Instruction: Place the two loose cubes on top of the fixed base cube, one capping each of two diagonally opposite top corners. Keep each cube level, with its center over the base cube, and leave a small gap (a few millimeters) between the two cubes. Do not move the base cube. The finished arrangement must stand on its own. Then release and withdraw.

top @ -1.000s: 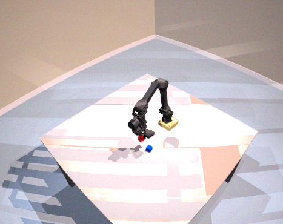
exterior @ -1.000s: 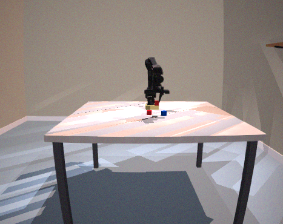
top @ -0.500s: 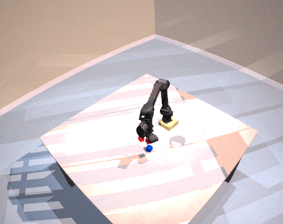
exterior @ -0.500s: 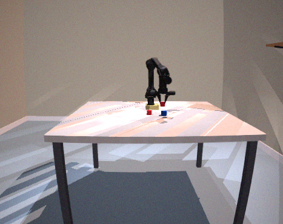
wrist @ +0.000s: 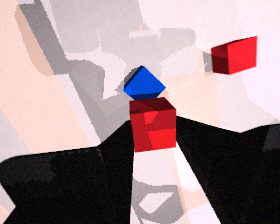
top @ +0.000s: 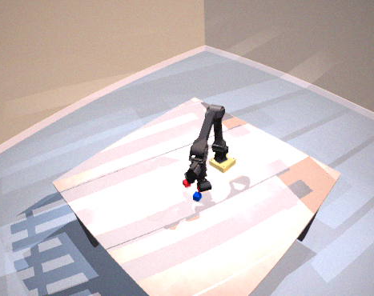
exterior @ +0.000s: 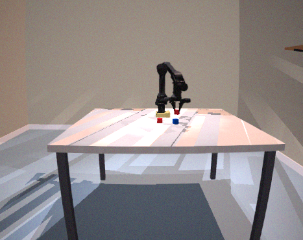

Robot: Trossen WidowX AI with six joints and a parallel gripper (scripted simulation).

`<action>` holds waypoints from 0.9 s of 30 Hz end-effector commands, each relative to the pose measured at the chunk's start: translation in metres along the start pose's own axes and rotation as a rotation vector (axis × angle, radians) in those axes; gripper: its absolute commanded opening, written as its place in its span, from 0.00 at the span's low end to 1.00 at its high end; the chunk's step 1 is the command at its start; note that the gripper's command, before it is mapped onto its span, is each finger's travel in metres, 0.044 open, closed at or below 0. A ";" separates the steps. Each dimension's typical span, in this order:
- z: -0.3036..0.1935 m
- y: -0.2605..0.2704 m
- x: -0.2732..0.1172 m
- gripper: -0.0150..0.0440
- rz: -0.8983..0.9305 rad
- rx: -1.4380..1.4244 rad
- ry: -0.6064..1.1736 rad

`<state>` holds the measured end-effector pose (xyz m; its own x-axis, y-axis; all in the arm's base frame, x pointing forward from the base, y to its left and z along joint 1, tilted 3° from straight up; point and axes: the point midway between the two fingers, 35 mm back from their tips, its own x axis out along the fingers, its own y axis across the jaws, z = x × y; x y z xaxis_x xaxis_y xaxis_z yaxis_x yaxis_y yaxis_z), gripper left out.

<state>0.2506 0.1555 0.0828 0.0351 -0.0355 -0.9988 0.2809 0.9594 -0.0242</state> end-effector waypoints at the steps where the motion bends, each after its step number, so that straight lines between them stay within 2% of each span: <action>1: 0.000 0.000 0.001 0.43 -0.003 0.007 -0.002; 18: 0.000 -0.001 0.026 0.43 -0.003 0.012 -0.002; 27: 0.000 -0.001 0.028 0.43 -0.003 0.012 -0.002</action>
<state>0.2522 0.1544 0.0571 0.0365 -0.0347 -0.9987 0.2906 0.9566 -0.0226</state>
